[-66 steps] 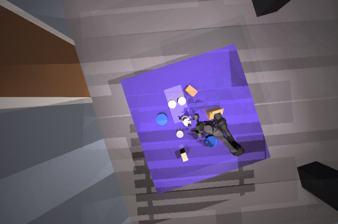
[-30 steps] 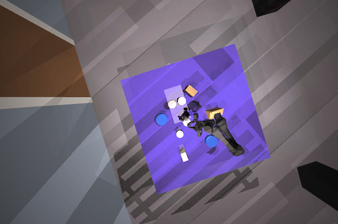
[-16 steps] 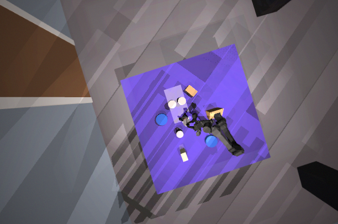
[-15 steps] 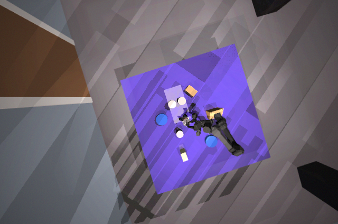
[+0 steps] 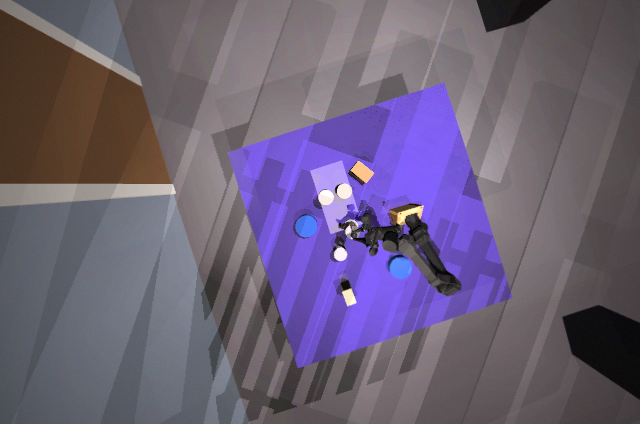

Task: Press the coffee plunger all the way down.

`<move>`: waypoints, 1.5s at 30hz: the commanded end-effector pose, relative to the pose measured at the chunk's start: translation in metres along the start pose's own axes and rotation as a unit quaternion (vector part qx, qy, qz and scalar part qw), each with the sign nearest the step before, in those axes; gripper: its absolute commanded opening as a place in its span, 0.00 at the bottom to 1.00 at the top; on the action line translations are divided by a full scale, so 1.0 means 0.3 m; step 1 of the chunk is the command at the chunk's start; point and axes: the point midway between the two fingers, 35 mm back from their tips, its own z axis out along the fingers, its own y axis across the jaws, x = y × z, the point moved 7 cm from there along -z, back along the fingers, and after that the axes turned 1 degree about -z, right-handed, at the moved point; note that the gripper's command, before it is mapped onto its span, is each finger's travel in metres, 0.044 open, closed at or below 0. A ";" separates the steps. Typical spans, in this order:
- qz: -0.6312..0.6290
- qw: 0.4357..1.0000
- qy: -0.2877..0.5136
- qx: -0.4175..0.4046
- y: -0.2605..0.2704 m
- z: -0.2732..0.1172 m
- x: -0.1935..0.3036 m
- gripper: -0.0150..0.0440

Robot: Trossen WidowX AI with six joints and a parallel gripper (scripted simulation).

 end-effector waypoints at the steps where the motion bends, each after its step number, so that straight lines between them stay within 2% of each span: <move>1: 0.019 1.000 0.021 0.001 -0.005 0.027 0.068 0.47; 18: 0.020 1.000 0.018 -0.002 0.008 0.084 0.107 0.47; 45: 0.020 1.000 0.018 -0.002 -0.003 0.094 0.098 0.47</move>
